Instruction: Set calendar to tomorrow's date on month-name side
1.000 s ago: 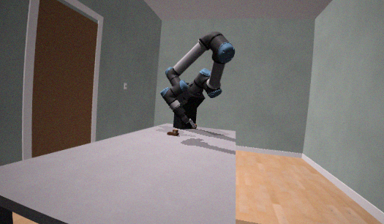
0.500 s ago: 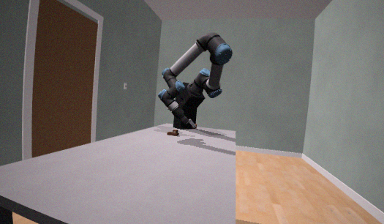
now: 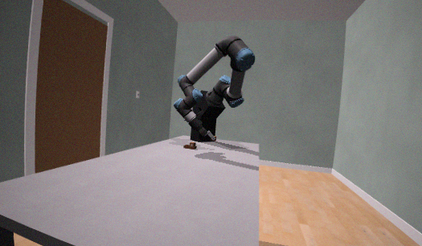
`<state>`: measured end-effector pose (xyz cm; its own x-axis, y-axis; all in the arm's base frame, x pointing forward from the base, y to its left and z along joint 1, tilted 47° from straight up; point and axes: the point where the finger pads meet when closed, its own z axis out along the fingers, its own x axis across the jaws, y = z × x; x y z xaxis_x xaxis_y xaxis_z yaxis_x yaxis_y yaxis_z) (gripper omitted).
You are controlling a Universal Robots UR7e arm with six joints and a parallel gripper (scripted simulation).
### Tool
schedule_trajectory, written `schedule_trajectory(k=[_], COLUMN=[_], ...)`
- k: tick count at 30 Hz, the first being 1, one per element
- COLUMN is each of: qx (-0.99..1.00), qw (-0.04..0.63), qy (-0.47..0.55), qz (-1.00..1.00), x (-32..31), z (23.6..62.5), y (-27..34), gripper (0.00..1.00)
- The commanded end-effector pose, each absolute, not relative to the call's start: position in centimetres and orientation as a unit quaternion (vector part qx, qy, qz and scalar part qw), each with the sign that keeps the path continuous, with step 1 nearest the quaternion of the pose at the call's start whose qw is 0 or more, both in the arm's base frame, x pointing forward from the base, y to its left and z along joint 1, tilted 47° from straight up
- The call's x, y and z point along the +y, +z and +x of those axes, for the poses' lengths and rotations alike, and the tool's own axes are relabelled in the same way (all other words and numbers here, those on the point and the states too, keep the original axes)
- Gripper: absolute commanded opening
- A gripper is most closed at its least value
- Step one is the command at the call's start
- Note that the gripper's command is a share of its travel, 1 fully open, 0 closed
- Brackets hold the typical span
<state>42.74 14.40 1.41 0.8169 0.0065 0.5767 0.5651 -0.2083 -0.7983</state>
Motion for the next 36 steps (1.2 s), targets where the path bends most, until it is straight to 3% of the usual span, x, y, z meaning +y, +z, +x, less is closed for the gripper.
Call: schedule_trajectory(k=[1, 36], qx=[-0.193, -0.193], qw=[0.599, 0.599], qy=[-0.233, -0.233], qz=[-0.741, -0.741], x=[14.4, 16.4], z=[42.8, 44.6], y=[1.4, -1.1], gripper=[0.60, 0.60])
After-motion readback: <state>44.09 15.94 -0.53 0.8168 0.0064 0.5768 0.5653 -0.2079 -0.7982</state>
